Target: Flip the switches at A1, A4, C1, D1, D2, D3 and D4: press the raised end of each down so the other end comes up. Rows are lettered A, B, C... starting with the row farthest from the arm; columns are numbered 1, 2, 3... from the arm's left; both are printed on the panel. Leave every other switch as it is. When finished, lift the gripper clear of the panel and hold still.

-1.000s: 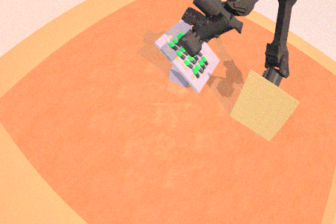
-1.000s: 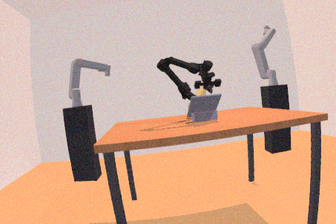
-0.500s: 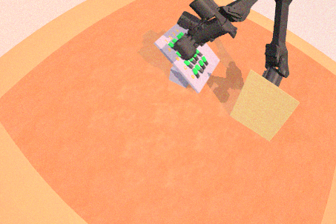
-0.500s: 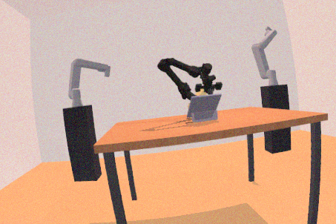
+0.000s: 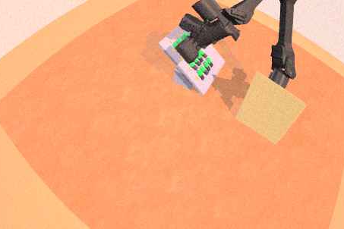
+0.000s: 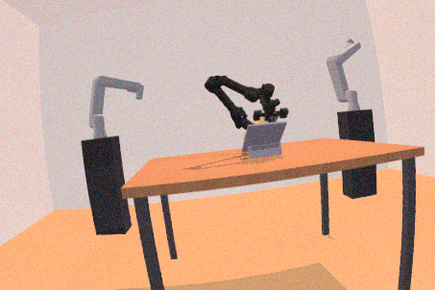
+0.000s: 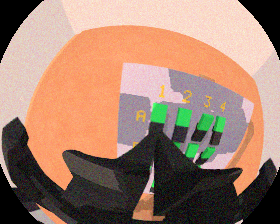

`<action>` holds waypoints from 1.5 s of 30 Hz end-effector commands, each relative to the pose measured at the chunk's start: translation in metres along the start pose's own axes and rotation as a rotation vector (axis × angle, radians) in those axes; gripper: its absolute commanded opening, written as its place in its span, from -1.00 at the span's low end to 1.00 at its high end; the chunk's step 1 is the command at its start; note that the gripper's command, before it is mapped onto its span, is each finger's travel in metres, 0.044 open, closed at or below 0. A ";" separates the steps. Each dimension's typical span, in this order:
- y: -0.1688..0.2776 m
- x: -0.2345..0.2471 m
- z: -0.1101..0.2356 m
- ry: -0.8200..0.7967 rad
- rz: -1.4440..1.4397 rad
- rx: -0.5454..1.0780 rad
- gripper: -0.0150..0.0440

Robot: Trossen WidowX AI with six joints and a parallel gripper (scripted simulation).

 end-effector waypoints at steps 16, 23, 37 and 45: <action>0.000 0.001 -0.001 -0.003 0.002 -0.001 -0.49; 0.000 0.001 -0.002 -0.003 0.002 -0.001 -0.49; 0.000 0.001 -0.004 -0.003 0.002 -0.001 -0.49; 0.000 0.001 -0.005 -0.003 0.002 -0.001 -0.49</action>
Point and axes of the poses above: the point midway between the two fingers, 35 mm back from their tips, its own z axis back along the fingers, its own x axis across the jaws, y = z × x, the point moved 1 cm from there along z, back along the fingers, and after that the axes turned 1 degree about z, right-handed, at the moved point
